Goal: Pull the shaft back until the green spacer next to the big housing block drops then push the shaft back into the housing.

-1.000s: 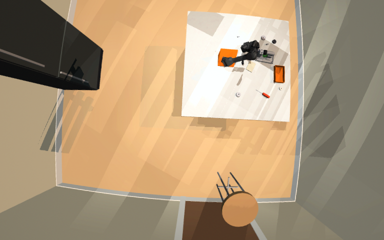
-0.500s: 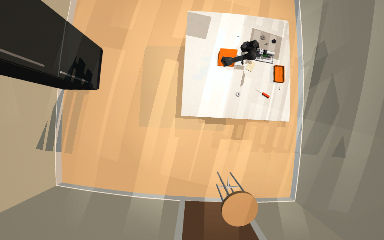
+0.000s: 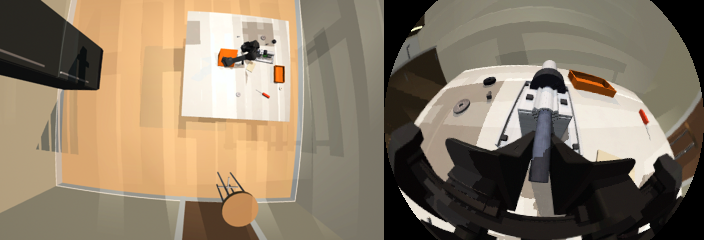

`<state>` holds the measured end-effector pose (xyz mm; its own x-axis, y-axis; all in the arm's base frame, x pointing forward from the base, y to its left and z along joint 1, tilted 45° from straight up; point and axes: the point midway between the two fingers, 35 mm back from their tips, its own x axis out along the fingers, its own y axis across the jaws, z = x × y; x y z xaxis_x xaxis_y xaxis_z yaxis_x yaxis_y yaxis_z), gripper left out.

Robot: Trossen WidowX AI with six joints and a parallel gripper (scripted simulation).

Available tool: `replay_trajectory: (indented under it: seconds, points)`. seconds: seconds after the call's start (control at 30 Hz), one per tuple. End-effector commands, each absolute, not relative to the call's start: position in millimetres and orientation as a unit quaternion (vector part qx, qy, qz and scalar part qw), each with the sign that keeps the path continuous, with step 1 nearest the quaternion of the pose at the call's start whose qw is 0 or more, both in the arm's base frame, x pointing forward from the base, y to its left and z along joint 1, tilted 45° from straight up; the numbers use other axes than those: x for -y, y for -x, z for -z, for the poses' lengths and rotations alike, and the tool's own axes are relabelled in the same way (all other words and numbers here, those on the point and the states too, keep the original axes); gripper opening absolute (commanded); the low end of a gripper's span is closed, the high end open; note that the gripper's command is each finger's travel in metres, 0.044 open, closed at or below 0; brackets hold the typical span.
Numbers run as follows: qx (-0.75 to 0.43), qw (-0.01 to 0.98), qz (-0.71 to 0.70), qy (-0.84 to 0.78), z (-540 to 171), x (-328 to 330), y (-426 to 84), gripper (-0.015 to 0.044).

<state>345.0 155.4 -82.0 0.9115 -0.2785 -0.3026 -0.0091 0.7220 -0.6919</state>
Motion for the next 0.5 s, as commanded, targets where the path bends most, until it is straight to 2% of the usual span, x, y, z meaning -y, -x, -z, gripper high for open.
replay_trajectory:
  seconds: [0.0, 0.47]
  points:
    - [-0.197, 0.907, 0.075, 0.366, 81.9, -155.2, -346.0, 0.0000]
    - [-0.197, 0.907, 0.075, 0.366, 81.7, -155.2, -347.5, 0.0000]
